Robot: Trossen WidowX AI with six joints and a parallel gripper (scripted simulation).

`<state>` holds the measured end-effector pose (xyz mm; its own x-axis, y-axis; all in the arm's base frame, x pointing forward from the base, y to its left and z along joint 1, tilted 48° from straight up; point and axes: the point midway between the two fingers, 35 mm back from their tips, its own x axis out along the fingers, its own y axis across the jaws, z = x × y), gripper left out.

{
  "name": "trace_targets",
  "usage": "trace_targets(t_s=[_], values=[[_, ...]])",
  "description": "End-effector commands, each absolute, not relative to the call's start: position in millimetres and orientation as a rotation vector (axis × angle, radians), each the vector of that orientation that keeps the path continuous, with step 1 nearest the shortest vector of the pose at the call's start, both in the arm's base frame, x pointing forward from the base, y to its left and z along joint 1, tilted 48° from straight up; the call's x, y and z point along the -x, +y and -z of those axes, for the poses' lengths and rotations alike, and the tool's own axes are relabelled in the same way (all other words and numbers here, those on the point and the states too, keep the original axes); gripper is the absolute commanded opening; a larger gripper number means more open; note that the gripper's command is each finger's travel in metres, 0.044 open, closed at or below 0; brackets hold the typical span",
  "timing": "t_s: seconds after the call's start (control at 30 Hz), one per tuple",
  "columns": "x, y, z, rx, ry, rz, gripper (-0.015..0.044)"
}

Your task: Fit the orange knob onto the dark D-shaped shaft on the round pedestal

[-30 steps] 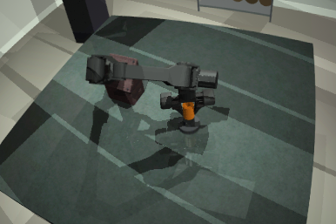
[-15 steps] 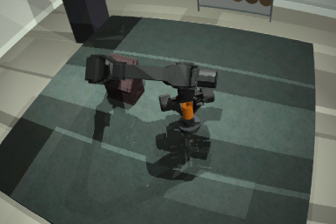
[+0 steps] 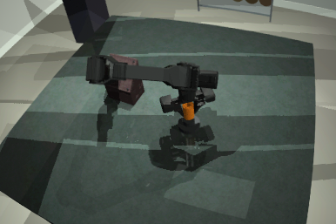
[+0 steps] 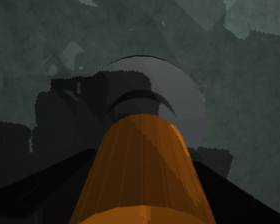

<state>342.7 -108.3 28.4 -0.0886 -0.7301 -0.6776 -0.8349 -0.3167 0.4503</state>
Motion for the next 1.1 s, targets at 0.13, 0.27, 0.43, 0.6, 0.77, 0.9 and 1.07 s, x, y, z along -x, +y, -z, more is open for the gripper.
trace_targets(t_s=[0.13,0.27,0.43,0.6,0.77,0.9,1.07], values=[[-342.7,-106.0,-30.9,2.047,1.763,-1.376,0.0],[-341.2,-105.2,-32.0,2.06,1.755,-1.406,0.0],[-338.9,-104.7,-32.1,2.141,1.687,-1.611,0.0],[-339.5,-105.3,-31.6,2.146,1.683,-1.623,0.0],[-341.0,-106.1,-30.5,2.146,1.683,-1.623,0.0],[-342.5,-106.7,-30.5,2.146,1.683,-1.623,0.0],[-342.8,-106.9,-31.9,2.146,1.683,-1.623,0.0]])
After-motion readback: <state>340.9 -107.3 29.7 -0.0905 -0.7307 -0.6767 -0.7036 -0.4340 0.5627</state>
